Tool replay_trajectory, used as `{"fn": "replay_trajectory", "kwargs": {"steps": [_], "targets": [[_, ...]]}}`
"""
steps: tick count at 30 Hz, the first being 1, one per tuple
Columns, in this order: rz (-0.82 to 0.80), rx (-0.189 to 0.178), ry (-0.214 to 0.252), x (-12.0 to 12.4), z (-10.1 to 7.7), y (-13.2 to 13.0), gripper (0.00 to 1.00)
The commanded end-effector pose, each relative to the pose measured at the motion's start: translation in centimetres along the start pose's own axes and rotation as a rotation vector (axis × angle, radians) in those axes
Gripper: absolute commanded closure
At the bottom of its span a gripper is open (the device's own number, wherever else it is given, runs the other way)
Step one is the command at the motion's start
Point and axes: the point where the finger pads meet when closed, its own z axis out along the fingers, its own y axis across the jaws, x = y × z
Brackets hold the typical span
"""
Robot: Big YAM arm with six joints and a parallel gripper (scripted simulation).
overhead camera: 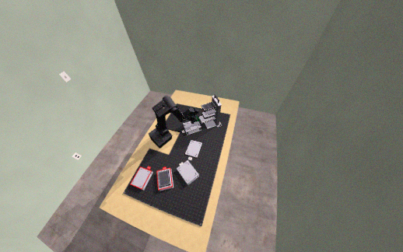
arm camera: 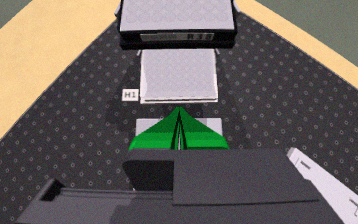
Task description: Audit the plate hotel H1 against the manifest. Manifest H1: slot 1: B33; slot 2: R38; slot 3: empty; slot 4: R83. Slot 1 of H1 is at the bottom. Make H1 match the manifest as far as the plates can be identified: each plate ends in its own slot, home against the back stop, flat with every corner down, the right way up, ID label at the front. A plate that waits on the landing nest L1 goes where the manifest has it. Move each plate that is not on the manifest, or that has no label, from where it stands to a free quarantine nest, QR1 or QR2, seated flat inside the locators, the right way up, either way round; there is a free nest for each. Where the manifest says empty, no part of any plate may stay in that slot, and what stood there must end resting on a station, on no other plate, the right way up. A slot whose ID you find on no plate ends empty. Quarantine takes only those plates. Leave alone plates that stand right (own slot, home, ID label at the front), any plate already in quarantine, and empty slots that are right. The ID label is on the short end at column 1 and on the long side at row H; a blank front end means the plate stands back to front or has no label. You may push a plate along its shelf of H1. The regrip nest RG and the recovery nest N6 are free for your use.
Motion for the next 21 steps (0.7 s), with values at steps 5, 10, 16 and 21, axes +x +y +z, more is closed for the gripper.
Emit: {"fn": "replay_trajectory", "kwargs": {"steps": [5, 10, 16, 21], "targets": [[-0.007, 0.006, 0.006, -0.7, 1.2, -0.1, 1.0], [-0.006, 0.007, 0.004, -1.1, 1.4, -0.1, 1.0], [-0.008, 0.006, 0.007, -1.1, 1.6, -0.1, 1.0], [-0.007, 0.006, 0.005, -1.4, 1.9, -0.1, 1.0]]}}
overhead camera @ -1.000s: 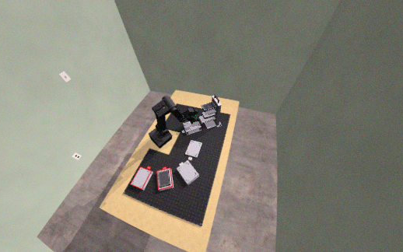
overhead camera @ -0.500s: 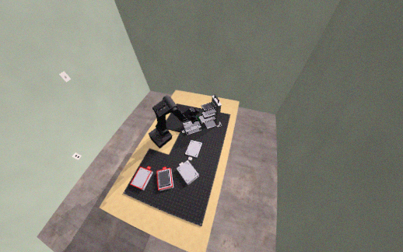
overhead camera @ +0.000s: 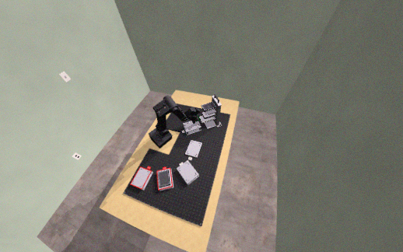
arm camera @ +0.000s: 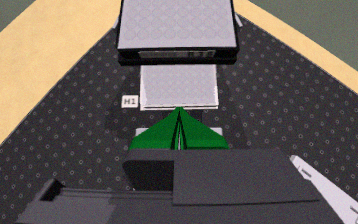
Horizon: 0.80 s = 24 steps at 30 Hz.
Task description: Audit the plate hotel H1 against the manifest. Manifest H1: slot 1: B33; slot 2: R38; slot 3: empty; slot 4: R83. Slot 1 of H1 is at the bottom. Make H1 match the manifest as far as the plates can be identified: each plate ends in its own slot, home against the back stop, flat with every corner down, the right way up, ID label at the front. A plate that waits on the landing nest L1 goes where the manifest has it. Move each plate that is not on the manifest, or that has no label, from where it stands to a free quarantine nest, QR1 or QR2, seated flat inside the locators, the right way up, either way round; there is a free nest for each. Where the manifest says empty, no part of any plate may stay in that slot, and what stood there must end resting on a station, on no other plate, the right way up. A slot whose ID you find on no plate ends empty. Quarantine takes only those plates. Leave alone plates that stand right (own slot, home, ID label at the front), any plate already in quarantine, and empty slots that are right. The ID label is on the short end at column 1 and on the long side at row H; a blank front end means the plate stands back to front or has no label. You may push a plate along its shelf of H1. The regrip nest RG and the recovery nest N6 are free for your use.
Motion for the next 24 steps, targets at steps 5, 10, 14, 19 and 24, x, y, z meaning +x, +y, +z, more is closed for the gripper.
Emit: {"fn": "replay_trajectory", "kwargs": {"steps": [5, 10, 14, 19, 24], "targets": [[-0.008, 0.005, 0.007, -0.5, 1.0, -0.1, 1.0], [-0.008, 0.006, 0.008, -0.7, 1.3, -0.1, 1.0], [-0.005, 0.007, 0.002, -1.3, 1.6, -0.1, 1.0], [-0.006, 0.006, 0.004, -1.3, 1.7, -0.1, 1.0], [-0.005, 0.007, 0.002, -1.7, 2.0, -0.1, 1.0]]}}
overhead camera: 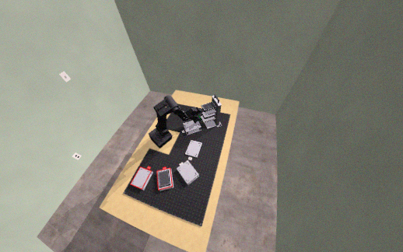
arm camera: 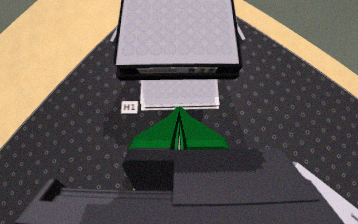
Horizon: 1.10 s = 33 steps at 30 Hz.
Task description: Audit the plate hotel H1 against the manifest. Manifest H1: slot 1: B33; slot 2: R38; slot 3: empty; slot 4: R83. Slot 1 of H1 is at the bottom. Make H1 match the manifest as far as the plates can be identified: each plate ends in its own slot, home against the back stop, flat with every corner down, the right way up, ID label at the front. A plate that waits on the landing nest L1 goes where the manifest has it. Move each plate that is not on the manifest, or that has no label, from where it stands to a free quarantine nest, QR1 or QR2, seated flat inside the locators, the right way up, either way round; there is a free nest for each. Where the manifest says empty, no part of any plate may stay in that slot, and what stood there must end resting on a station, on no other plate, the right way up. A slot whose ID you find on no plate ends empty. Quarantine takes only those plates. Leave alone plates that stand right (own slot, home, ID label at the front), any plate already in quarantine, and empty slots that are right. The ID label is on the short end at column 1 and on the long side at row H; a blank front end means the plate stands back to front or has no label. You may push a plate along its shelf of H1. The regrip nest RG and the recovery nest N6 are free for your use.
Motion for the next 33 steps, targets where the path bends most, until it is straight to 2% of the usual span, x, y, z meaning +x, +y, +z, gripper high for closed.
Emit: {"fn": "replay_trajectory", "kwargs": {"steps": [1, 9, 12, 13, 16, 33], "targets": [[-0.003, 0.007, 0.0, -0.9, 1.1, -0.1, 1.0], [-0.003, 0.007, 0.0, -1.3, 1.5, -0.1, 1.0], [-0.005, 0.007, 0.003, -1.1, 1.5, -0.1, 1.0], [-0.015, 0.001, 0.018, -0.1, 1.1, 0.1, 1.0], [-0.003, 0.007, -0.001, -1.5, 1.7, -0.1, 1.0], [-0.003, 0.008, -0.001, -2.3, 2.5, -0.2, 1.0]]}}
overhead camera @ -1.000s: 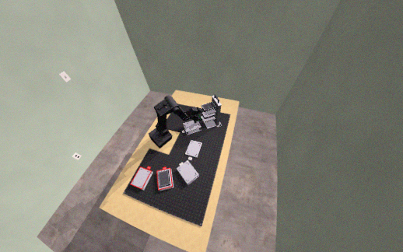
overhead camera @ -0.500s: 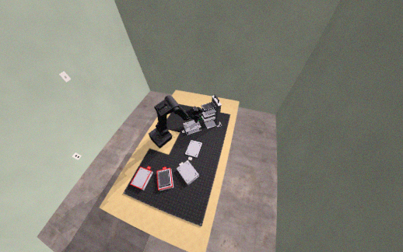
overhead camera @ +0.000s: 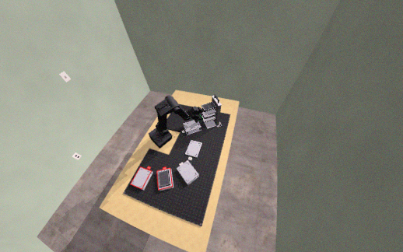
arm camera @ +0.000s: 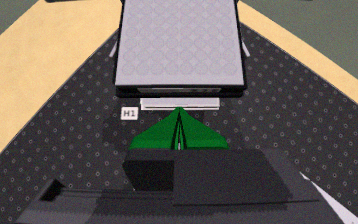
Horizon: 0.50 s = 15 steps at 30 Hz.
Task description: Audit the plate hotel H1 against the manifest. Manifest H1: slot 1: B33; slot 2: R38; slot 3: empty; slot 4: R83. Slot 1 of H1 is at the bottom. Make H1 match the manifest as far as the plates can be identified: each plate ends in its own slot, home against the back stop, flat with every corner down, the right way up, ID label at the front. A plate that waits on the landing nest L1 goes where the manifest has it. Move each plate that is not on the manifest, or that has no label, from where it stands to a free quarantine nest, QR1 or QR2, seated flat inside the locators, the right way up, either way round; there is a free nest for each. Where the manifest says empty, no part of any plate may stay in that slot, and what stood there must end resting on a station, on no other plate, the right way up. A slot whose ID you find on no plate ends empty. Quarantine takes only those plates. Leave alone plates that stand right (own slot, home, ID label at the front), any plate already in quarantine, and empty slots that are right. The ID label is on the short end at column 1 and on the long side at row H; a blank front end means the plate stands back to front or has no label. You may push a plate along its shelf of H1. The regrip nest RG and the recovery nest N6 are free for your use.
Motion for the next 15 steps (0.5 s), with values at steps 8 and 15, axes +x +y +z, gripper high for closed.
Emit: {"fn": "replay_trajectory", "kwargs": {"steps": [8, 15], "targets": [[0.008, 0.013, -0.013, -1.74, 1.66, -0.32, 1.0], [0.008, 0.013, -0.013, -1.74, 1.66, -0.32, 1.0]]}}
